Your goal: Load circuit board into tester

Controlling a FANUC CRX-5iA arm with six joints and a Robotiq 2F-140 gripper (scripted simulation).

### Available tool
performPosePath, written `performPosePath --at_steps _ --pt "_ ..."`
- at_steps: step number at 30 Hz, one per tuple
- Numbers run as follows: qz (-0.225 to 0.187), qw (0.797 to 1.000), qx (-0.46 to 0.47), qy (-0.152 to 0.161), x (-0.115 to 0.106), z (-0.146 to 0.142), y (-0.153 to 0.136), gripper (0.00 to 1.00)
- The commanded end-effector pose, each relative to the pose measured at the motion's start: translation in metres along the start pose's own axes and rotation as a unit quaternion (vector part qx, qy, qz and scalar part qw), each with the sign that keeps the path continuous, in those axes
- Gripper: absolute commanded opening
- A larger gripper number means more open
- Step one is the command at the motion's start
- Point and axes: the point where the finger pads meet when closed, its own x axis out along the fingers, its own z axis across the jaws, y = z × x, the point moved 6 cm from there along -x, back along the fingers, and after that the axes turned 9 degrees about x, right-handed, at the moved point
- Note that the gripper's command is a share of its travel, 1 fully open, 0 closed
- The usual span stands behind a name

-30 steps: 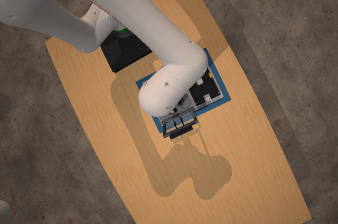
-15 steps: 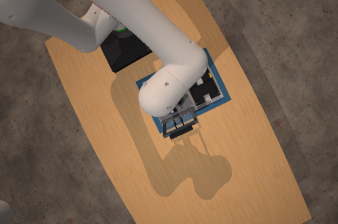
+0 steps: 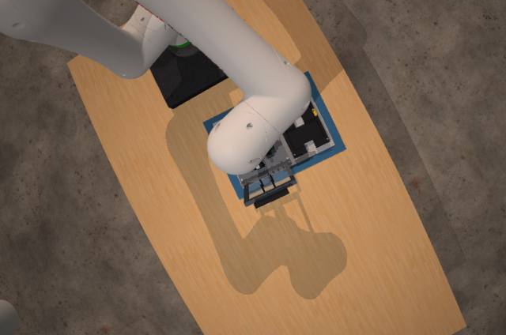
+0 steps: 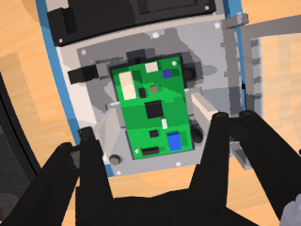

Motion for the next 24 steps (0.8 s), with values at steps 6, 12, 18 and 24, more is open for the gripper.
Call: performPosePath --at_steps 6,12,18,24 --pt "0.0 1.0 0.0 0.0 -0.004 0.0 0.0 0.58" --pt "0.0 1.0 0.0 0.0 -0.017 0.0 0.0 0.58" --pt "0.0 1.0 0.0 0.0 -0.038 0.0 0.0 0.58" --pt "0.0 1.0 0.0 0.0 -0.057 0.0 0.0 0.58"
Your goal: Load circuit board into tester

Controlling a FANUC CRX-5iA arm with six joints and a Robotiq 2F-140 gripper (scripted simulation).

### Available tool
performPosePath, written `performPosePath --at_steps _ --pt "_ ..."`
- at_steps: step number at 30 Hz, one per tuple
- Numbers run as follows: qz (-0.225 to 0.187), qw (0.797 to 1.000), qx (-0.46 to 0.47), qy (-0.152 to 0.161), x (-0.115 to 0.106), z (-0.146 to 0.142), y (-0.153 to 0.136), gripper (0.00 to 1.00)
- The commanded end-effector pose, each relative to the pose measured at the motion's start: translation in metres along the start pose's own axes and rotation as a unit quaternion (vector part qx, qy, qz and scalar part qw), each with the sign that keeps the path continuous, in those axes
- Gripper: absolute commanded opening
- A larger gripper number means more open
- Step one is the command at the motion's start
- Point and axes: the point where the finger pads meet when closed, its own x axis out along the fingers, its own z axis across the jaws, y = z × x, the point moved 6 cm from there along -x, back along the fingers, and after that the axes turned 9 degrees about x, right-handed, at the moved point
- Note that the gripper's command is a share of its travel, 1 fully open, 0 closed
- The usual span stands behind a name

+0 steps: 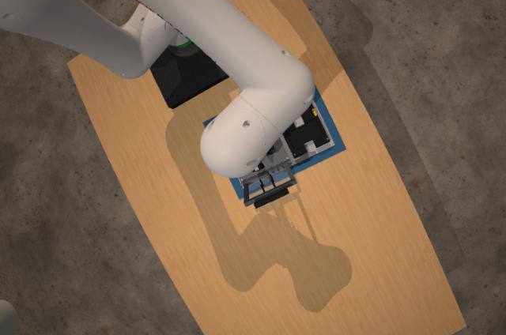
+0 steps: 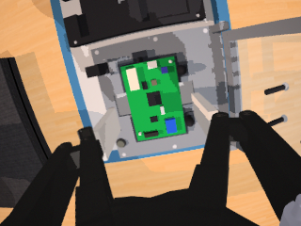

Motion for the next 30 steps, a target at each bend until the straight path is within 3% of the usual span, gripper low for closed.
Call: performPosePath --at_steps 1,11,13,26,30 --pt "0.0 1.0 0.0 0.0 -0.014 0.0 0.0 0.58" --pt "0.0 1.0 0.0 0.0 -0.074 0.0 0.0 0.58" --pt "0.0 1.0 0.0 0.0 -0.074 0.0 0.0 0.58" --pt "0.0 1.0 0.0 0.0 -0.144 0.0 0.0 0.58" --pt "0.0 1.0 0.0 0.0 -0.152 0.0 0.0 0.58"
